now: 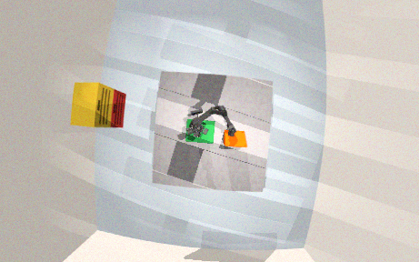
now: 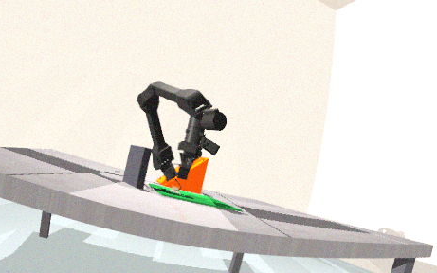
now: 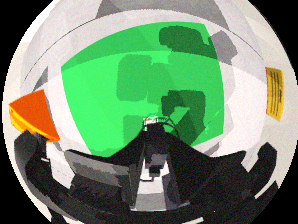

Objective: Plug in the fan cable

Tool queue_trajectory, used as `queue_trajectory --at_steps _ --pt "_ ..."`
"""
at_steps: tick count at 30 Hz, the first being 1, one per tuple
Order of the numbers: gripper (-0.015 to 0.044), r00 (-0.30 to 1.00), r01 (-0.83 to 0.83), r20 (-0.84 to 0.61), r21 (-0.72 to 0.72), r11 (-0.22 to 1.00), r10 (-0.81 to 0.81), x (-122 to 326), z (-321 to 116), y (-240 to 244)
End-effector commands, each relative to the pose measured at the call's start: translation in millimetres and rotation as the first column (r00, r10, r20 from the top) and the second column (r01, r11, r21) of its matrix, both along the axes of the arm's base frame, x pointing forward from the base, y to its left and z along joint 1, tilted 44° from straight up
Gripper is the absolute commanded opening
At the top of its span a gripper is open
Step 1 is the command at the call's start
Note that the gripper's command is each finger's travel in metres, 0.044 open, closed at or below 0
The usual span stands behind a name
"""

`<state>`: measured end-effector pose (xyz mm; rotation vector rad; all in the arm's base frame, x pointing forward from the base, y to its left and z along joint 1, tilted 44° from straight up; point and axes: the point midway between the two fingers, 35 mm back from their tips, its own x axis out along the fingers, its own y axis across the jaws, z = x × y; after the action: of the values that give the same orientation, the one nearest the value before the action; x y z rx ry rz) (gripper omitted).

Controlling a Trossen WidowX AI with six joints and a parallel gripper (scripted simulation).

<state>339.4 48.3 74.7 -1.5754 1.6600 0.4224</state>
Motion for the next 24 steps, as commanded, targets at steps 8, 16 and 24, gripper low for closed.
queue_trajectory --at_steps 8,16,24 --pt "0.0000 0.975 -0.163 -0.156 -0.014 0.987 0.158 -4.8 12.9 -17.1" --pt "0.0000 0.973 -0.169 -0.162 -0.014 0.985 0.165 -5.1 11.1 -11.8" --pt "0.0000 0.973 -0.169 -0.162 -0.014 0.985 0.165 -5.1 11.1 -11.8"
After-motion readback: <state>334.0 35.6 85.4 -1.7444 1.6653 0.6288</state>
